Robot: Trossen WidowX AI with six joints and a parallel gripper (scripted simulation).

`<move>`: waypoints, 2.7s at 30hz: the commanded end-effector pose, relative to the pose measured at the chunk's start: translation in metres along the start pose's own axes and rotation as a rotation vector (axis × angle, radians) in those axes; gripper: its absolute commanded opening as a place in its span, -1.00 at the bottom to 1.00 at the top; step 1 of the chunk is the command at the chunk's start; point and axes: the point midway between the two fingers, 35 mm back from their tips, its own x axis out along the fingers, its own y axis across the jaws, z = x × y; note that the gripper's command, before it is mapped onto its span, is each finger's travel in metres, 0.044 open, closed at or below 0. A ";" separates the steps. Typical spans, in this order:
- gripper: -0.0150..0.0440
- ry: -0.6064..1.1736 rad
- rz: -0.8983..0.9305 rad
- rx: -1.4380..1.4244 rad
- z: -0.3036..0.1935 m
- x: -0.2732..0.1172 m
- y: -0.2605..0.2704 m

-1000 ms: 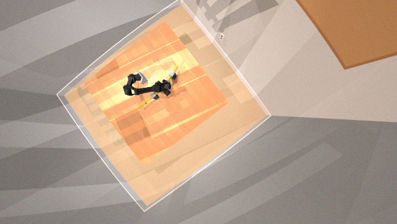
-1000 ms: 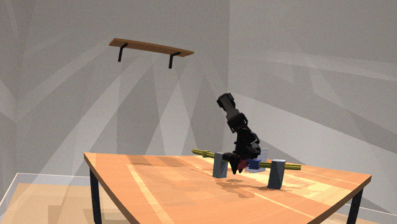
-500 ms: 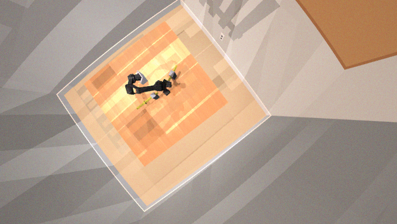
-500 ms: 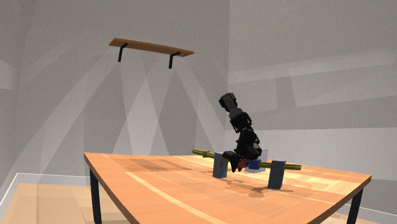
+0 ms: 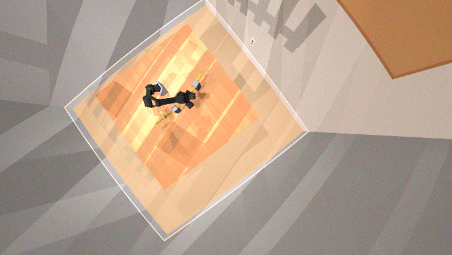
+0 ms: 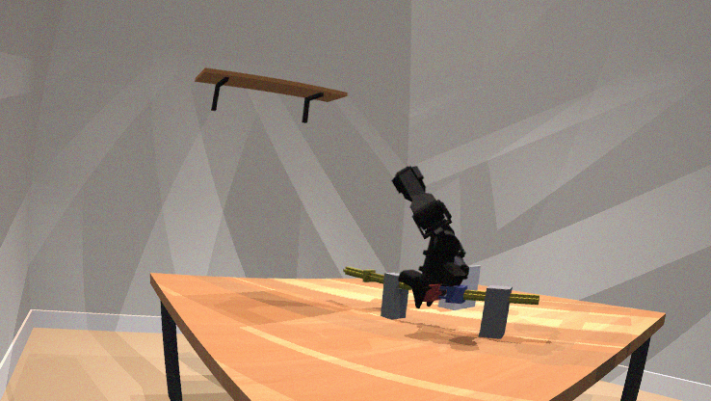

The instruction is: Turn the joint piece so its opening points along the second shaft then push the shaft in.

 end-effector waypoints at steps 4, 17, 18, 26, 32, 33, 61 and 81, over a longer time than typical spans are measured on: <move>-0.49 0.000 0.000 0.000 0.000 0.000 0.000; 0.01 0.000 0.000 0.000 0.000 0.000 0.000; 0.10 0.000 0.000 0.000 0.000 0.000 0.000; 0.81 0.000 0.000 0.000 0.000 0.000 0.000; 1.00 0.000 0.000 0.000 0.000 0.000 0.000; 1.00 0.000 0.000 0.000 0.000 0.000 0.000; 1.00 -0.463 -0.007 0.000 -0.011 -0.027 -0.001; 1.00 -0.397 0.083 0.381 -0.013 -0.058 -0.007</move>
